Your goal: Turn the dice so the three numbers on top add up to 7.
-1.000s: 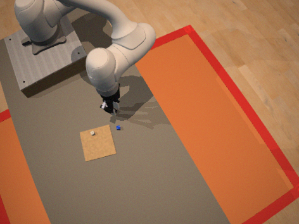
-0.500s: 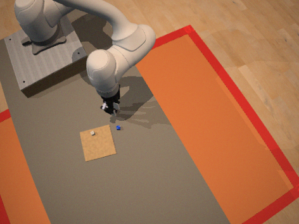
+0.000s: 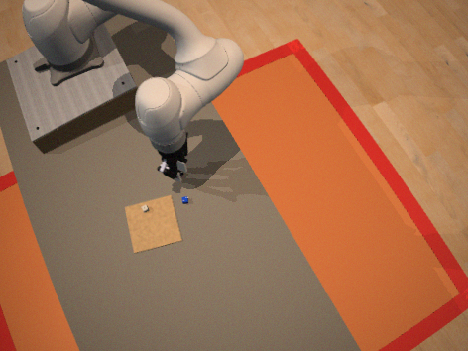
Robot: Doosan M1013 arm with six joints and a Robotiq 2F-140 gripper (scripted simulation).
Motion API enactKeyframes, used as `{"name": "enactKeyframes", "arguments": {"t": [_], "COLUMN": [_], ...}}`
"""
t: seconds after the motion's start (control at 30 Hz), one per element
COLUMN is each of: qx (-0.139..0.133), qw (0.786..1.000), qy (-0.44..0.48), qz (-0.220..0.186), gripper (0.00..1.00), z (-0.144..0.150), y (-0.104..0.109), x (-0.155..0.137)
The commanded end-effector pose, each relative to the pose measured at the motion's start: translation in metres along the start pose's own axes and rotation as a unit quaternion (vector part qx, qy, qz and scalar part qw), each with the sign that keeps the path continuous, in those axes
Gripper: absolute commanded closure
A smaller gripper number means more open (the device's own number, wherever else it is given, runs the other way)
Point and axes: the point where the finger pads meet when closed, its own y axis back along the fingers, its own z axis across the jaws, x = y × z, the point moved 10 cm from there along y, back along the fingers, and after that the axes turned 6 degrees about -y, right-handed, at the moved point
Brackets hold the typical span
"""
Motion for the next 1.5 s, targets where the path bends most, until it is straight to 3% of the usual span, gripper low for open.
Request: {"name": "enactKeyframes", "arguments": {"t": [0.0, 0.57, 0.6, 1.47], "qx": [0.000, 0.000, 0.000, 0.000], "qw": [1.000, 1.000, 1.000, 1.000], "qy": [0.000, 0.000, 0.000, 0.000], "qz": [0.000, 0.000, 0.000, 0.000], "gripper": [0.81, 0.81, 0.93, 0.93], "z": [0.0000, 0.0000, 0.0000, 0.0000], "y": [0.0001, 0.0001, 0.0001, 0.0001], "x": [0.0000, 0.0000, 0.0000, 0.0000]}}
